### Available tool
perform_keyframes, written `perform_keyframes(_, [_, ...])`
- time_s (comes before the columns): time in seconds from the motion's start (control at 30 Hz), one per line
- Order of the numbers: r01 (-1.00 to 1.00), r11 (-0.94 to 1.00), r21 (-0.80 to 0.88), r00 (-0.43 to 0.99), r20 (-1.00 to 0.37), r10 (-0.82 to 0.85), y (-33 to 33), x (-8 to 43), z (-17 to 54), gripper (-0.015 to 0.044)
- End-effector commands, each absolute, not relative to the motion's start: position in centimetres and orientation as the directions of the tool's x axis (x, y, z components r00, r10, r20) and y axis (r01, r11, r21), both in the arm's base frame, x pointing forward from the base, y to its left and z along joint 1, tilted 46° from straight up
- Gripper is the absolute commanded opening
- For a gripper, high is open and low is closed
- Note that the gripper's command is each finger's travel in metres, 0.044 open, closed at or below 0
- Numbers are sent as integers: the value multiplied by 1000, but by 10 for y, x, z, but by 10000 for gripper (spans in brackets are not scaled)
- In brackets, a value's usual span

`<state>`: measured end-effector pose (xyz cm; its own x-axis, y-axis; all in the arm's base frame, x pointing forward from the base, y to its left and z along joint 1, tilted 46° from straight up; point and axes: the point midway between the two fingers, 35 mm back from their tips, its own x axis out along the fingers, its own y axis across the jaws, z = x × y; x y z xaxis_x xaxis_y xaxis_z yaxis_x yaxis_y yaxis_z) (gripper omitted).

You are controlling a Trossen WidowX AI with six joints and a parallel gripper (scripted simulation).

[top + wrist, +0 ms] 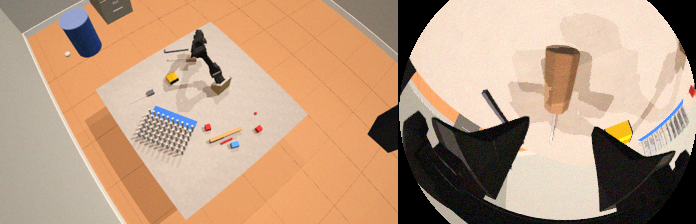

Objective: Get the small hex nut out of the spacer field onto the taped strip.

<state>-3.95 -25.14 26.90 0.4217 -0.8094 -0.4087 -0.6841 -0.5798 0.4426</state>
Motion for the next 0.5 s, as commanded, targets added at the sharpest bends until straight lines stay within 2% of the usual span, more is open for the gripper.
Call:
perform_keyframes(0.0, [-682,-582,442,426,-407,-808,-251,-39,269,280])
perform_keyframes(0.47, [-681,-584,442,426,-409,-807,-264,-41,258,280])
